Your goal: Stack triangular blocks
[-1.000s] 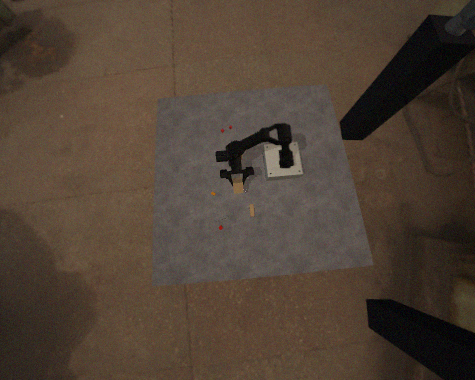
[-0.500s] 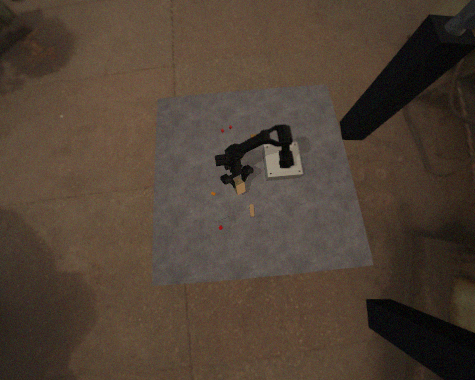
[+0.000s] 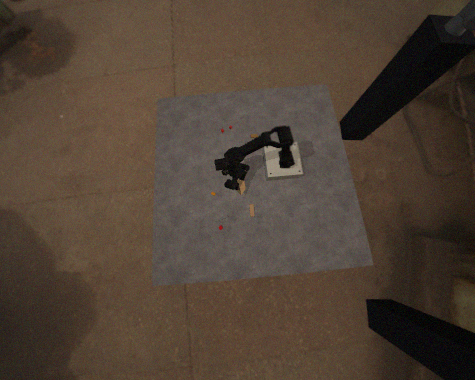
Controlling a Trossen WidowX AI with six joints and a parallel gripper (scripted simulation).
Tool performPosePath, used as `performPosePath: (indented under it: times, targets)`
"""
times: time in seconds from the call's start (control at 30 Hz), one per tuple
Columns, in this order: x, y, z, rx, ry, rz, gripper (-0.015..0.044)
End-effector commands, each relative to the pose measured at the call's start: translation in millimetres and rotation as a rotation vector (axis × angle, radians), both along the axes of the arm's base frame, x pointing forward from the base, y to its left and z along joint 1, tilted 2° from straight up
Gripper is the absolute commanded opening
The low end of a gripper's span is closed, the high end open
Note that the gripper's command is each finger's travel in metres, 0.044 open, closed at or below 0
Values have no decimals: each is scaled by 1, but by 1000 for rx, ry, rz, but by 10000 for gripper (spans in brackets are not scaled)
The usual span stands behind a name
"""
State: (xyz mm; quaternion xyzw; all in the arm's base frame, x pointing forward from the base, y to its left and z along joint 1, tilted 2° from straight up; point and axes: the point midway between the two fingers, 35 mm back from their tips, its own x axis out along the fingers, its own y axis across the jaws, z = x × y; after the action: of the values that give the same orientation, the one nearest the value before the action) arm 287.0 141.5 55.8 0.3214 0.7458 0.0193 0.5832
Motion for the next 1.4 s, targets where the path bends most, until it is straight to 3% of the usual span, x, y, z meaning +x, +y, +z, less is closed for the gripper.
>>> performPosePath:
  times: [0.0,1.37]
  targets:
    - [1,2,3,-21,-81,130,0]
    - [1,10,13,-209,-564,1422,0]
